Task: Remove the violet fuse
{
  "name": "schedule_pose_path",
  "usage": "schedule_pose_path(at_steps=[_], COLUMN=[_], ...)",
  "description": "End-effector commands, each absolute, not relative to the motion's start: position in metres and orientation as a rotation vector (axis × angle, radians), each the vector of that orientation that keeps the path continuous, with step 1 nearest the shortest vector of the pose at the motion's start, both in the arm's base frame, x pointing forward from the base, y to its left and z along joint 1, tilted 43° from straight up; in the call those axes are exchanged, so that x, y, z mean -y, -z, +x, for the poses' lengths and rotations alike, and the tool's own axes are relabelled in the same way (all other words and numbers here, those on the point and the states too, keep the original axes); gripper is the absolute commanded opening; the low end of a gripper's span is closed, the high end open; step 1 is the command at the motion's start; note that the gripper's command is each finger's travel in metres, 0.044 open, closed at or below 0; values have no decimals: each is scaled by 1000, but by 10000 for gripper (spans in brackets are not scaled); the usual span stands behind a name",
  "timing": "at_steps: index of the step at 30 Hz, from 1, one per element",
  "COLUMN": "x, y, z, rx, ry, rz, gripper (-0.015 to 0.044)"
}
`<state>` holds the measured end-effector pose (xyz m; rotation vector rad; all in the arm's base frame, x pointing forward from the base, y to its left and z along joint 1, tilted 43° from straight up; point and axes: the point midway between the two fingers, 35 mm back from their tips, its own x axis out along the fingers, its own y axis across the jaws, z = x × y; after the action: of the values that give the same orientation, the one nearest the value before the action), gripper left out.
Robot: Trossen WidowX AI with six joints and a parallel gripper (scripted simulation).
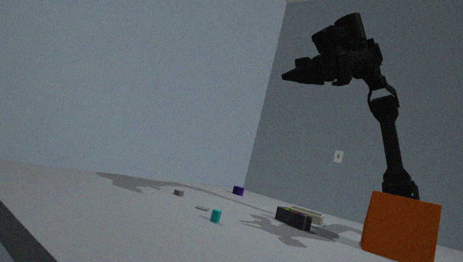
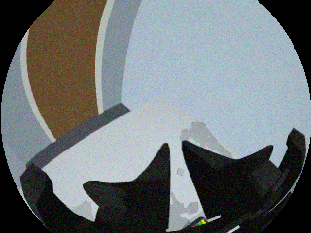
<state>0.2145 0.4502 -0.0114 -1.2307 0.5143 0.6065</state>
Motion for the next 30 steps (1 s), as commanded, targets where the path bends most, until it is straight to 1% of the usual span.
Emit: schedule_pose_path(at_steps=[1, 6, 10, 14, 19, 22, 30], x=[-386, -304, -236, -168, -95, -80, -80], y=[20, 29, 31, 30, 23, 16, 17], z=[252, 279, 287, 282, 260, 257, 257], rx=[-676, -898, -1096, -1314, -1585, -1621, -1621], ry=[-541, -476, -438, -418, -420, -422, -422], rz=[-1346, -1455, -1518, -1555, -1558, -1556, -1556], gripper=[63, 63, 63, 63, 63, 63, 63])
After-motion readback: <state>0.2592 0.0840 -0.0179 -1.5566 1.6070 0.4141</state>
